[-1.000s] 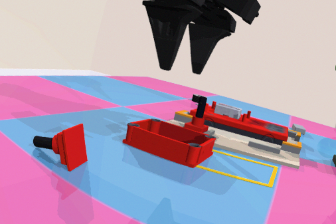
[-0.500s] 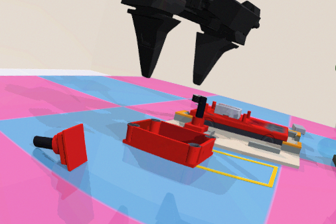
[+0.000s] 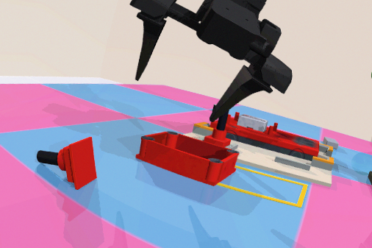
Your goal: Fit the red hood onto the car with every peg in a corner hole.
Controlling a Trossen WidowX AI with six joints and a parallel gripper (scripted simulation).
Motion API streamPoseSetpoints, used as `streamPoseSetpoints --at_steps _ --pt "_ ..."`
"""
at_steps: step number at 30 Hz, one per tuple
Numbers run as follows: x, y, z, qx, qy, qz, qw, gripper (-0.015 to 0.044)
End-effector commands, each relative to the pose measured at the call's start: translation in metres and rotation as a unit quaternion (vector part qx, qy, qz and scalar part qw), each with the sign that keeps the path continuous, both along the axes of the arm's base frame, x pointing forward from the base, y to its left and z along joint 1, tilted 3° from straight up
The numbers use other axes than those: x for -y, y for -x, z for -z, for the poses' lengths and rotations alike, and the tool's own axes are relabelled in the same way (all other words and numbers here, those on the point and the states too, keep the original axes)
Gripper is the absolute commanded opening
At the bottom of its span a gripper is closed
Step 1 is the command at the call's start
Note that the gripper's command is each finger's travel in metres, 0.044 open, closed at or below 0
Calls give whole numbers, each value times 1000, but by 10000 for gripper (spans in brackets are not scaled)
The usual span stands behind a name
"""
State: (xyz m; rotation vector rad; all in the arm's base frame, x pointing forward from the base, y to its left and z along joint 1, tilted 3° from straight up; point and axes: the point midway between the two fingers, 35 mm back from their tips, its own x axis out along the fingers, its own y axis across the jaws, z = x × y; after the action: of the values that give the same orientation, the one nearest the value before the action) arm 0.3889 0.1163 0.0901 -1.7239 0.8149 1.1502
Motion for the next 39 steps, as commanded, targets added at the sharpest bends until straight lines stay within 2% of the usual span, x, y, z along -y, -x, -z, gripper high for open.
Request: streamPoseSetpoints --at_steps 1,10,23,39 --pt "-2 9 6 158 -182 357 902 440" --pt "0 21 6 217 -327 519 759 440" --pt "8 42 2 224 -522 668 481 440" --pt "8 43 2 224 -523 669 478 440"
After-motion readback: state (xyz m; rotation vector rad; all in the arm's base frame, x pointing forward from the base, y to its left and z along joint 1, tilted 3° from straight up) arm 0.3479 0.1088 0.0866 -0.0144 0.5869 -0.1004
